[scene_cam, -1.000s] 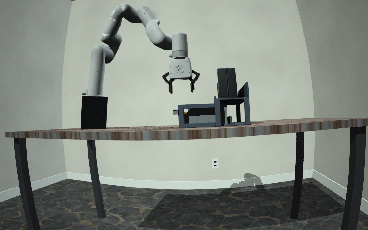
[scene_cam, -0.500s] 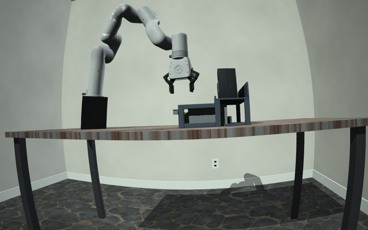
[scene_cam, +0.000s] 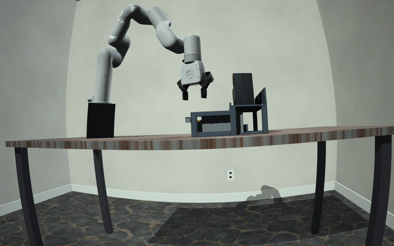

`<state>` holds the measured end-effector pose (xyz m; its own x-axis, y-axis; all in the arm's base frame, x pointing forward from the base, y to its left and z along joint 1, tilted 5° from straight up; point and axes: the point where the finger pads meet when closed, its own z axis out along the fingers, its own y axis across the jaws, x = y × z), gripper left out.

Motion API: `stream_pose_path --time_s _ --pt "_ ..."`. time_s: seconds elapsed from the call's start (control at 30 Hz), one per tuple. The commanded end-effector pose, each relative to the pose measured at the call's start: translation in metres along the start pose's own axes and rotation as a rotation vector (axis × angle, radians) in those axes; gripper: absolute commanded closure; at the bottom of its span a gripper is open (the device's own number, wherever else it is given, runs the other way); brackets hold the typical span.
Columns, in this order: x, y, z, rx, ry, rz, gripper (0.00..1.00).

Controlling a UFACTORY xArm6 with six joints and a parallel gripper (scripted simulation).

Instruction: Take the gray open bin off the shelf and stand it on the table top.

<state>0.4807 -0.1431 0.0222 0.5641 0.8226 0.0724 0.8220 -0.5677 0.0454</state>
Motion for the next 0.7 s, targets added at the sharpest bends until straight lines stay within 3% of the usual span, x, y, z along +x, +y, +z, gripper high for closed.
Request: stream_pose_path --time_s 0.0,0.13,0.53,0.67 --pt "0.0005 0.0016 -0.0016 -0.004 0.001 0.052 0.0" --pt "0.0005 0.0016 -0.0016 -0.004 0.001 0.26 0.0" --pt "0.0005 0.0016 -0.0016 -0.004 0.001 0.26 0.0" --pt "0.0005 0.0016 -0.0016 -0.004 0.002 0.467 0.0"
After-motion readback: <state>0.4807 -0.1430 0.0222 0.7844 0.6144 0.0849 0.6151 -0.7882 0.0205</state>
